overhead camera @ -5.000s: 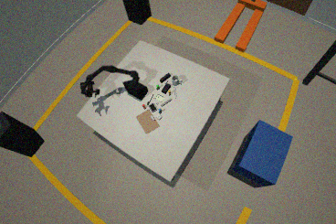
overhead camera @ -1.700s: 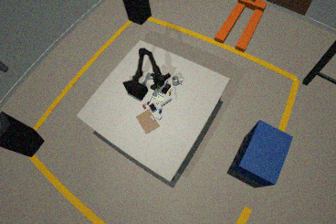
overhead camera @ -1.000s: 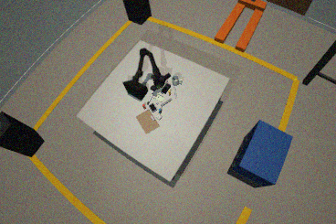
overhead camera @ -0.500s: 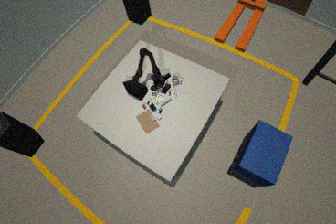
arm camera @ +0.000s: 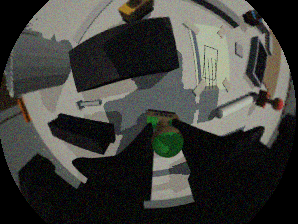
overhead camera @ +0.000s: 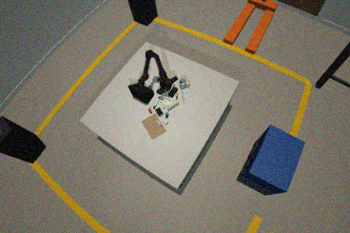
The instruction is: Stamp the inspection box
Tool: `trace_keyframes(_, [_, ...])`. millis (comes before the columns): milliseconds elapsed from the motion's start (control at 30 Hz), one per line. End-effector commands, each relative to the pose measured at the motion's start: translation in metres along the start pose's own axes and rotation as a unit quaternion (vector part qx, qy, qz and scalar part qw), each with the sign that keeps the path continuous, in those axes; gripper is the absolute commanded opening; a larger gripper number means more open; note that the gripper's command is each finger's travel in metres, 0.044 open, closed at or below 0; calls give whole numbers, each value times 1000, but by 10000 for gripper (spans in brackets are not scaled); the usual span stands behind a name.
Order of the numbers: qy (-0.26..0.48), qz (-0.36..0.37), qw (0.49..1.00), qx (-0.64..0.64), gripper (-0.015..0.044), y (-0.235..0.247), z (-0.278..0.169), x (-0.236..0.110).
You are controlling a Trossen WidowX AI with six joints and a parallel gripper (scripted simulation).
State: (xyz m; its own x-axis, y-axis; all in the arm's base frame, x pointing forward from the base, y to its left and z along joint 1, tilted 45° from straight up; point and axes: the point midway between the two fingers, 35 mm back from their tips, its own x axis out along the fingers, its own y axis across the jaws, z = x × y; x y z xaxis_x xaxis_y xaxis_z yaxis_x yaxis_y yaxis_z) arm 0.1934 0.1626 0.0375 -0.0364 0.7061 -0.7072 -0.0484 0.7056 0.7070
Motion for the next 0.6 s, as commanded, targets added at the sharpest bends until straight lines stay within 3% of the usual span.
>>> trace_keyframes(0, [-2,1,1000,-2,0,1,1,-3])
trace_keyframes(567, [-1,0,1000,-2,0,0,2,-10])
